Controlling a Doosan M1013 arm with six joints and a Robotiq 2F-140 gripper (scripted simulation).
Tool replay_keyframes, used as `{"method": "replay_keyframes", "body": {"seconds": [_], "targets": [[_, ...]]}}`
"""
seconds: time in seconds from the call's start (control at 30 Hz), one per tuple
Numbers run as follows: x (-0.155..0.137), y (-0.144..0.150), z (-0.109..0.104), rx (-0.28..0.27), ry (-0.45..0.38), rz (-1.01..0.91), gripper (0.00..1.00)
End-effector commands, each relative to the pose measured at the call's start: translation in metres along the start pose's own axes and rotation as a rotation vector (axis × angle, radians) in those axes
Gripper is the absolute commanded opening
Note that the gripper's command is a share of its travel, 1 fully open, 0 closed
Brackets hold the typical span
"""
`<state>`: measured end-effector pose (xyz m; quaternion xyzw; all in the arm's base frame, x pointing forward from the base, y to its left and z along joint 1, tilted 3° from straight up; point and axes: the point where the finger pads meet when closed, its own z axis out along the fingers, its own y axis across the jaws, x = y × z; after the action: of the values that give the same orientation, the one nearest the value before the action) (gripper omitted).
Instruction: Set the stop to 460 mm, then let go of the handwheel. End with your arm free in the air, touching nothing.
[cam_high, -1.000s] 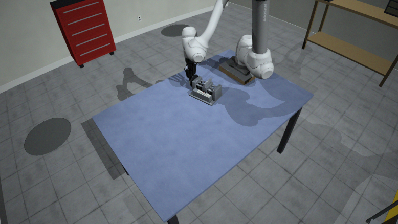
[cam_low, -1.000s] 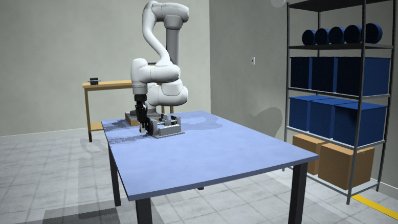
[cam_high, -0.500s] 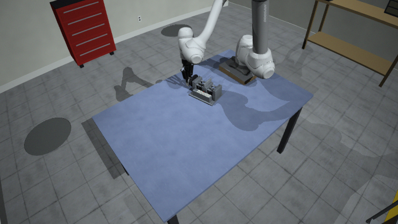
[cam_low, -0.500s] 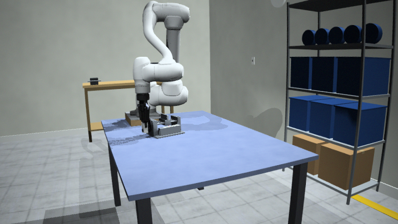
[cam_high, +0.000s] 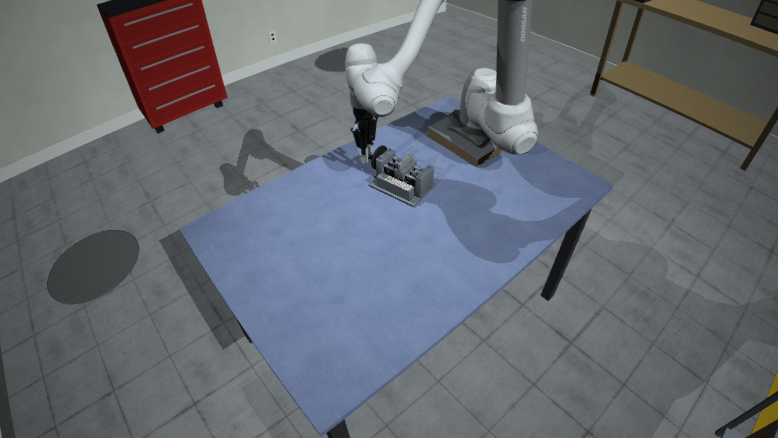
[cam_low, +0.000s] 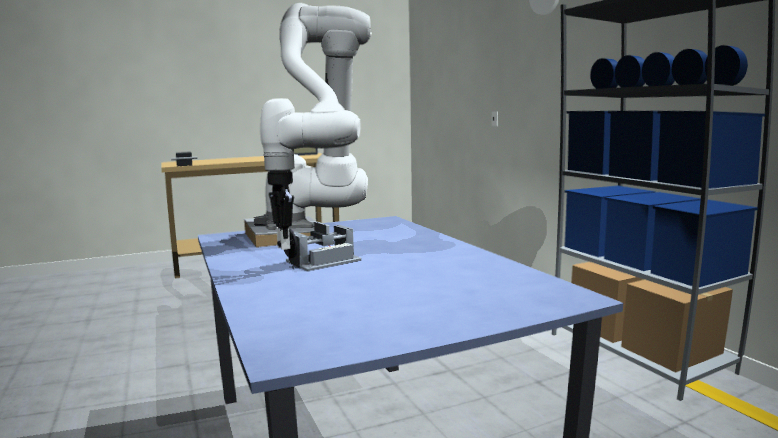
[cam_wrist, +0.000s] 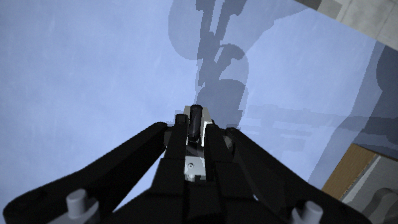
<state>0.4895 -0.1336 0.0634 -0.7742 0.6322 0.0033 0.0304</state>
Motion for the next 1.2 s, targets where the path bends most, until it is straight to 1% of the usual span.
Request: {"method": "replay_keyframes", "body": {"seconds": [0.0, 0.33, 0.67, 0.8, 0.97, 1.17], "targets": [[0.000, 0.002, -0.004, -0.001, 0.000, 0.000, 0.04], [0.000, 0.017, -0.018, -0.001, 0.000, 0.000, 0.04], [0.000, 0.035, -0.022, -0.001, 0.000, 0.000, 0.04], [0.000, 0.047, -0.018, -0.001, 0.000, 0.000, 0.04], [0.000, 0.059, -0.009, -0.001, 0.000, 0.000, 0.04], [0.000, 0.065, 0.002, -0.001, 0.000, 0.000, 0.04]]}}
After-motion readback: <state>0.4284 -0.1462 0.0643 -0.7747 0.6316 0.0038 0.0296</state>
